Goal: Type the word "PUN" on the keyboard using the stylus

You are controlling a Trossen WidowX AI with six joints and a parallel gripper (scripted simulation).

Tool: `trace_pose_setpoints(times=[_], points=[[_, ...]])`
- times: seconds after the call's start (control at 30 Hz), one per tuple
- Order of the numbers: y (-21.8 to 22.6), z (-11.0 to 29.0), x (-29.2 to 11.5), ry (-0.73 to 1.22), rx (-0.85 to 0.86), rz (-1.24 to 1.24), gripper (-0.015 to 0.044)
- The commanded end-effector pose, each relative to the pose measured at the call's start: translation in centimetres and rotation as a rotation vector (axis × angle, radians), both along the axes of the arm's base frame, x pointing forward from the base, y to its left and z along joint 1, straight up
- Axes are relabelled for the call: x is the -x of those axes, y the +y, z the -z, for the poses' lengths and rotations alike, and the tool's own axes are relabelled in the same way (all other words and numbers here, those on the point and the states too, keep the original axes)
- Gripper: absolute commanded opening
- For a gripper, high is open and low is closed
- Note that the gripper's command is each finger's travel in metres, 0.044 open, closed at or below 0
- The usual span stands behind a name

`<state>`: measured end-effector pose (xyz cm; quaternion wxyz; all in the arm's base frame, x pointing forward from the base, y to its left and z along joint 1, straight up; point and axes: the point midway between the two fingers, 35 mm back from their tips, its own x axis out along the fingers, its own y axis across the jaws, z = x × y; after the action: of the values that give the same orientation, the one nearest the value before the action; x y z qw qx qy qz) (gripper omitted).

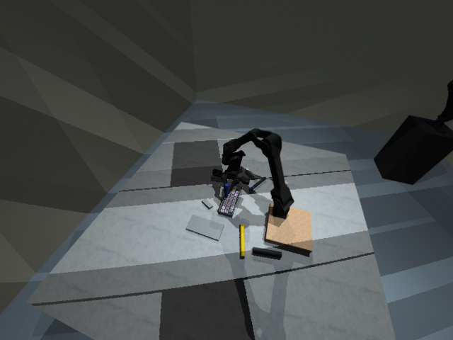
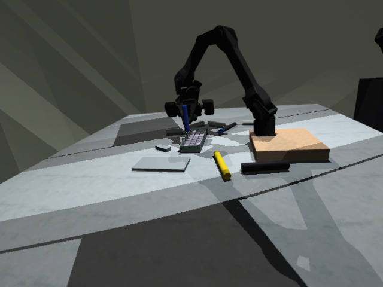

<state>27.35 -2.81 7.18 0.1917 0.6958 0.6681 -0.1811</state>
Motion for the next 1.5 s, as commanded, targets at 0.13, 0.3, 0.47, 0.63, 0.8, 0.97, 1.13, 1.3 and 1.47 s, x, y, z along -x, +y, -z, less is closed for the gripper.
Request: trace_pose_setpoints(times=[0.13, 0.3, 0.47, 0.63, 0.8, 0.97, 1.13, 1.3, 1.47], points=[[0.0, 0.5, 0.0, -0.001, 0.0, -0.003, 0.0081], [0.0, 0.8, 0.0, -0.001, 0.0, -0.003, 0.0081], [0.0, 1.0, 0.0, -0.001, 0.0, -0.003, 0.0081], [0.0, 1.2, 0.0, -0.001, 0.0, -0.003, 0.0081], [0.0, 1.4, 0.0, -0.001, 0.0, -0.003, 0.0081], [0.0, 1.5, 0.0, -0.001, 0.0, -0.003, 0.0081], [0.0, 1.4, 0.0, -0.001, 0.0, -0.003, 0.0081], [0.0, 0.7, 0.0, -0.001, 0.0, -0.003, 0.0081], [0.0, -1.9, 0.0, -0.001, 0.001, -0.003, 0.0081]])
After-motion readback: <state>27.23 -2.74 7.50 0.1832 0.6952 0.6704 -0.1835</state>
